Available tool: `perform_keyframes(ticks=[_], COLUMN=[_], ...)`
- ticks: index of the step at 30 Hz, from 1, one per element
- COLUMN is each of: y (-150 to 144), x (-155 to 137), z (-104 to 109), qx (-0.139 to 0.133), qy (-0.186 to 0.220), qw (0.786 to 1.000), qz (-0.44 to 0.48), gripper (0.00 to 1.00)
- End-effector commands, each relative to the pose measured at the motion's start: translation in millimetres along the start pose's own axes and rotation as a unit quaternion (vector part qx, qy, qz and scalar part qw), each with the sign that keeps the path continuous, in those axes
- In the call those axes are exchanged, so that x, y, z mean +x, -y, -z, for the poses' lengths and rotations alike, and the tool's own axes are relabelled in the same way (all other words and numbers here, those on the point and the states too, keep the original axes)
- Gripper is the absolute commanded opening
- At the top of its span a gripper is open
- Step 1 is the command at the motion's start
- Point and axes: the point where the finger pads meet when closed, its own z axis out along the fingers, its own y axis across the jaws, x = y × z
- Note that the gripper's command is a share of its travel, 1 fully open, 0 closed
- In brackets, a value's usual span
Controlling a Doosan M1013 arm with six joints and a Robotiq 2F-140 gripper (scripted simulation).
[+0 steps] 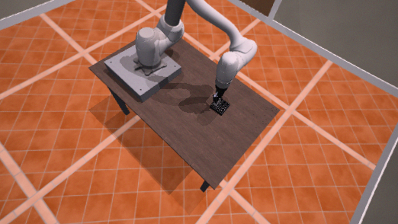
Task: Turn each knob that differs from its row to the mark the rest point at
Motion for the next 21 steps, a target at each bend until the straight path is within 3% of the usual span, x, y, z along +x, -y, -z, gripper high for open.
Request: perform_keyframes(ticks=[1, 9, 10, 21], y=[-0.1, -0.1, -0.1, -0.2], x=[0.0, 0.0, 0.0, 0.0], z=[1.0, 2.3, 2.9, 5.2], qx=[0.007, 0.007, 0.007, 0.006], qy=[0.000, -0.001, -0.001, -0.002], qw=[0.997, 0.984, 0.974, 0.917], qz=[0.078, 0.179, 0.227, 0.398], gripper=[0.12, 0.12, 0.12, 0.12])
